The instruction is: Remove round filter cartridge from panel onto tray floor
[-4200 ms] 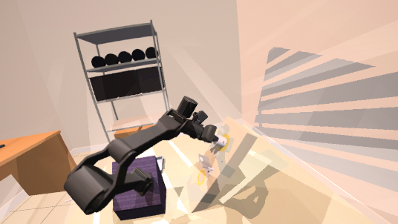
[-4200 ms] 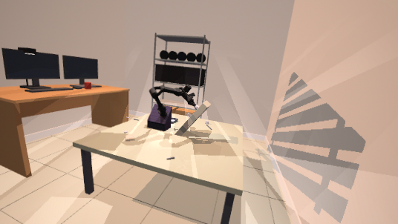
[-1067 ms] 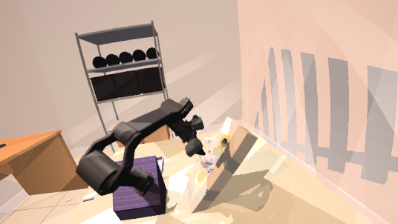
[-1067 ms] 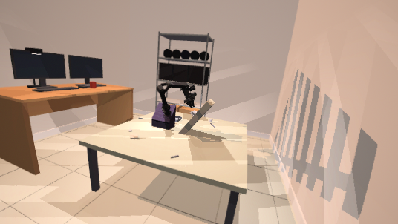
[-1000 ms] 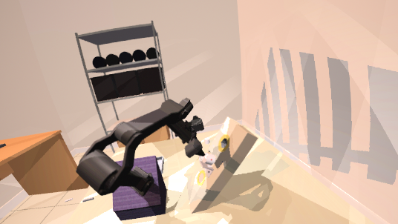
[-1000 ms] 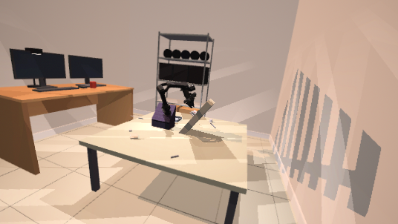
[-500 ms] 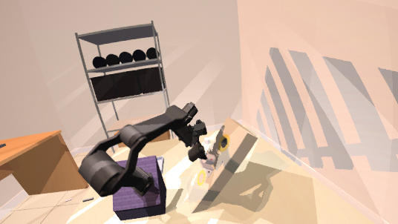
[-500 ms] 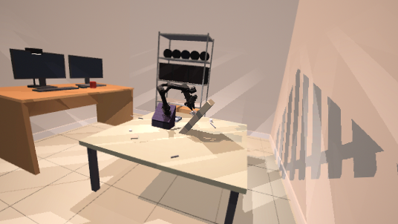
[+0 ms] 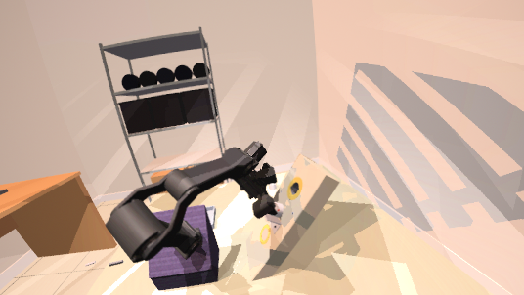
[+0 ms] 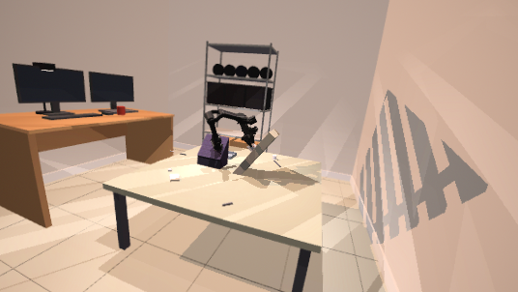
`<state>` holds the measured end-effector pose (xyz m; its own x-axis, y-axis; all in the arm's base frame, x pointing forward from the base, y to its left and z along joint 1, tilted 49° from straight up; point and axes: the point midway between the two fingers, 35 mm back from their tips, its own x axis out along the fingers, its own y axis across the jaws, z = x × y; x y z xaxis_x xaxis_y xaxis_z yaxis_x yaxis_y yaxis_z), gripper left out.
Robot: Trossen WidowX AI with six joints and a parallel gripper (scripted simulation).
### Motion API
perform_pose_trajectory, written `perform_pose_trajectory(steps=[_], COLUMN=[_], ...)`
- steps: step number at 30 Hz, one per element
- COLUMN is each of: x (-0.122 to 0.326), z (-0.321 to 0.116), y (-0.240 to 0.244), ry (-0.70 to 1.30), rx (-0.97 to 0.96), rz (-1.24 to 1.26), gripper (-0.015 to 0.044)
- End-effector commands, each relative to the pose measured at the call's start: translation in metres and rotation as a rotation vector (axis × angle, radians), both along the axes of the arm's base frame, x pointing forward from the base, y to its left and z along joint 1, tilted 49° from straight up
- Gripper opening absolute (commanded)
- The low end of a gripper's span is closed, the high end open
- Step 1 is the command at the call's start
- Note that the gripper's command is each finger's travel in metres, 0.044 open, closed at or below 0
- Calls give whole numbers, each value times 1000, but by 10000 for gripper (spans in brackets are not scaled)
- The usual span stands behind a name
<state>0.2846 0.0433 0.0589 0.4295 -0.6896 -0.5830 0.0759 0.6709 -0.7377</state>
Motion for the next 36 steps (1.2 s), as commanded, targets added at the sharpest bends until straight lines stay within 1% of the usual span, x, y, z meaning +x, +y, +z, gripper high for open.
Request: perform_pose_trajectory(steps=[1,2,20,27,32,36], x=[1,1,1,7,17,13], z=[-3,-3,-1,4,13,19], y=[-5,-6,-2,3,11,22], ry=[1,1,0,-1,-2,1], rx=[-11,-11,-1,-2,-4,0], rz=[1,1,-1,0,1,2], gripper=[305,305,185,1,0,0])
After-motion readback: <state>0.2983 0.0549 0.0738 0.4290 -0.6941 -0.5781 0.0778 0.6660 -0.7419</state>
